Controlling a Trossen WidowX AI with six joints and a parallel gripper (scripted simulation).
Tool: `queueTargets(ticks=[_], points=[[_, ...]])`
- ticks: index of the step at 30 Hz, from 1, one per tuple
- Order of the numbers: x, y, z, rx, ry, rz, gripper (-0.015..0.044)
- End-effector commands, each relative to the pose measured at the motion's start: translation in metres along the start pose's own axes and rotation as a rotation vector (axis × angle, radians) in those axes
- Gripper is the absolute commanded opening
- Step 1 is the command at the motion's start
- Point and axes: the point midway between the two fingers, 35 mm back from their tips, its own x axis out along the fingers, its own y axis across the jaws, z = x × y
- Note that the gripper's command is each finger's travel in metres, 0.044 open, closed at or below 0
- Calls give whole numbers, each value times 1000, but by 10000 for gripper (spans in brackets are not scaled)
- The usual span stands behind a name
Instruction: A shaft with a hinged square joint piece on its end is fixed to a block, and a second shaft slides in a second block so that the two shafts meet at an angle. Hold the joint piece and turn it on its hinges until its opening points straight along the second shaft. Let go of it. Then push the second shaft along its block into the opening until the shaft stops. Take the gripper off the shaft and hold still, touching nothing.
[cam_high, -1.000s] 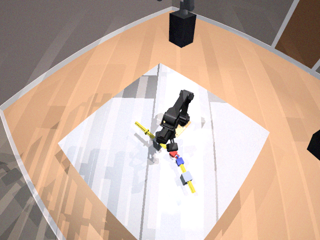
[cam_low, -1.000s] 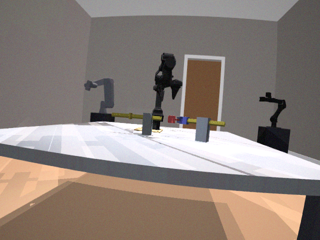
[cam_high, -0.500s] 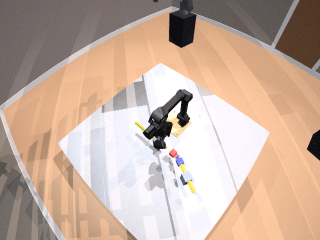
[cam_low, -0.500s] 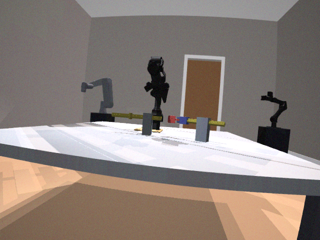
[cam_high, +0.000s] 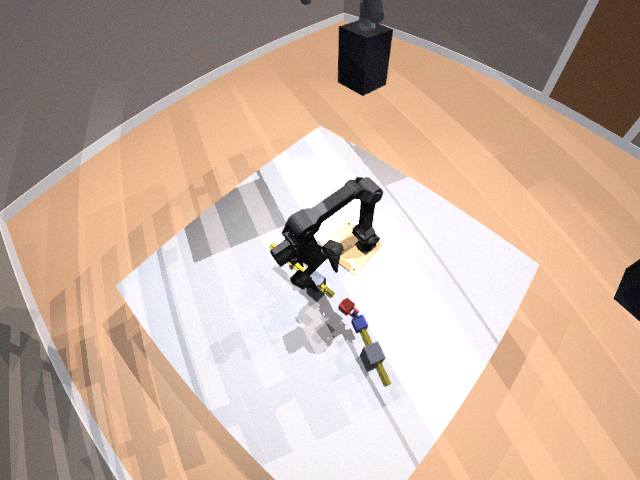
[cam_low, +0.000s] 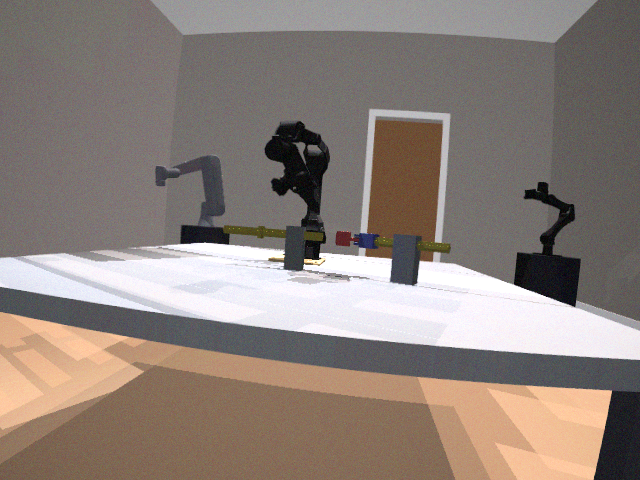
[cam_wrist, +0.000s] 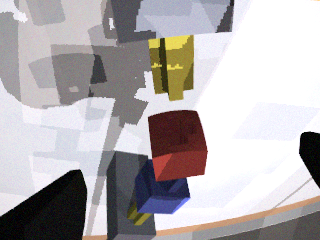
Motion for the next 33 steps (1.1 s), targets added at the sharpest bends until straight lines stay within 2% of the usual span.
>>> queueTargets(ticks=[1, 6, 13, 20, 27, 33], points=[[2, 1, 0, 20, 16, 0, 440], [-3, 4, 9, 20, 8, 14, 440], [-57, 19, 110, 19, -90, 141, 440], [-108, -10, 209, 30, -199, 216, 440], [-106, -11, 213, 29, -218, 203, 440], [-76, -8, 226, 22, -367, 85, 440]])
